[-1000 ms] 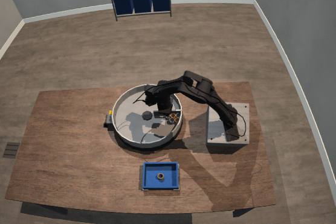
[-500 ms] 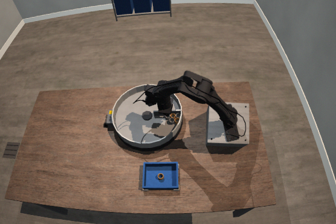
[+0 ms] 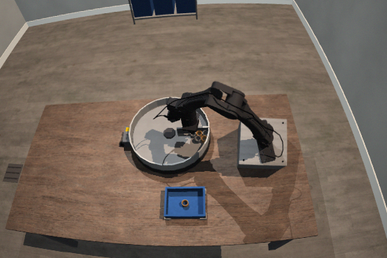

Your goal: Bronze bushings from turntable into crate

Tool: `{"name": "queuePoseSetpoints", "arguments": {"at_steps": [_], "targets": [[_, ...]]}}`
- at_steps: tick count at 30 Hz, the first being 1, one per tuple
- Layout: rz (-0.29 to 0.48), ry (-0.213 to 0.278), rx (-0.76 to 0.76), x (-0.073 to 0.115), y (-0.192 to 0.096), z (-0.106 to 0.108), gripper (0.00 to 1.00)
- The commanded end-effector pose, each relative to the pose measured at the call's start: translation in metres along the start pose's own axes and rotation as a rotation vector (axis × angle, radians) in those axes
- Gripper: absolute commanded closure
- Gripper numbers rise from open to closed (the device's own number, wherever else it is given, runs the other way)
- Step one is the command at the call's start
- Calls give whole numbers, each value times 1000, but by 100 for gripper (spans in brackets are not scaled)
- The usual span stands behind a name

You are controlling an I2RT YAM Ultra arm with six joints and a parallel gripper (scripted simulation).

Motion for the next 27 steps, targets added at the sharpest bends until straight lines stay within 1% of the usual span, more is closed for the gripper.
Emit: {"name": "queuePoseSetpoints", "arguments": {"at_steps": [1,16,27], "targets": [[-53,5,-3,19,13,0,87],[-52,4,0,23,14,1,87],[-45,4,-2,21,12,0,87]]}}
Point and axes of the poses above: the point where the finger pads meet when closed, its own x axis back along the fingers, its own z axis across the jaws, y = z × x, the point moved 1 cm from there along x, back along the fingers, and after that the axes turned 12 degrees about -x, right-handed, at the moved point
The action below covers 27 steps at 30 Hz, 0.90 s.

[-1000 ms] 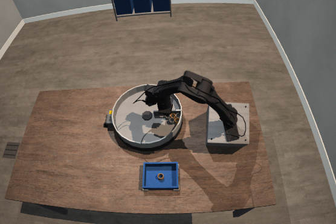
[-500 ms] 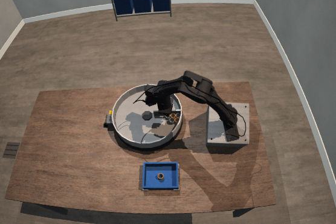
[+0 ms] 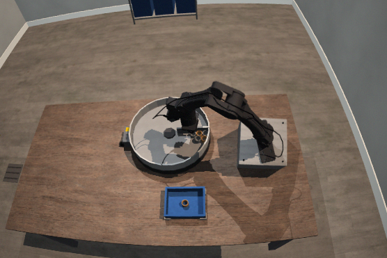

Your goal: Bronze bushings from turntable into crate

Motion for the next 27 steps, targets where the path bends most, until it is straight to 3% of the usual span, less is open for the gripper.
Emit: {"name": "queuePoseSetpoints", "arguments": {"at_steps": [1,27], "targets": [[-44,4,-2,18,9,-1,87],[-39,4,-3,16,7,-1,87]]}}
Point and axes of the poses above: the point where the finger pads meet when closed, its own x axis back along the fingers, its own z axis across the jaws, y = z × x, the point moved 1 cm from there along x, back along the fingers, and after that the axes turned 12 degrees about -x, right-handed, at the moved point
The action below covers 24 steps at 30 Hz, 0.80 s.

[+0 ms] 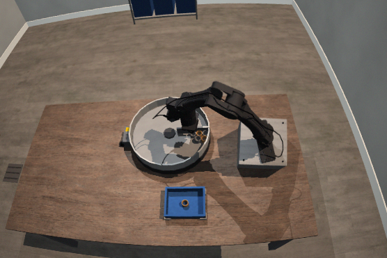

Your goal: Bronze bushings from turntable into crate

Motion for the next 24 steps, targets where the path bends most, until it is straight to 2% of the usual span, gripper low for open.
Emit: {"name": "queuePoseSetpoints", "arguments": {"at_steps": [1,24], "targets": [[-34,4,-4,14,4,-2,87],[-24,4,-5,10,-1,-3,87]]}}
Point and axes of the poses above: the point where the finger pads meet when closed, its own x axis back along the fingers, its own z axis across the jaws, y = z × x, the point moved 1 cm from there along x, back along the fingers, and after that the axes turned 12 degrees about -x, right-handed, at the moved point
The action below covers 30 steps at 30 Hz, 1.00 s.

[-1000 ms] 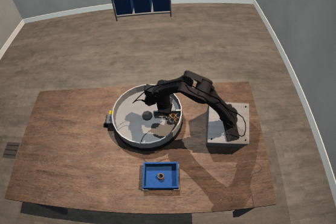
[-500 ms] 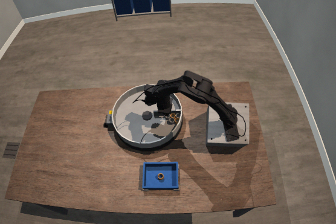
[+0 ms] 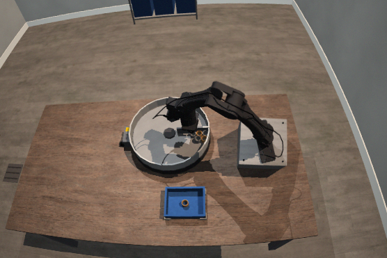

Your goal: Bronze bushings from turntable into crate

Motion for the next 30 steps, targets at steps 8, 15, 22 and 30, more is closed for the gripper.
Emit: {"name": "queuePoseSetpoints", "arguments": {"at_steps": [8,15,22,30], "targets": [[-24,4,-5,10,-1,-3,87],[-24,4,-5,10,-1,-3,87],[-34,4,-3,9,1,-3,87],[6,5,-8,-15,-5,-1,87]]}}
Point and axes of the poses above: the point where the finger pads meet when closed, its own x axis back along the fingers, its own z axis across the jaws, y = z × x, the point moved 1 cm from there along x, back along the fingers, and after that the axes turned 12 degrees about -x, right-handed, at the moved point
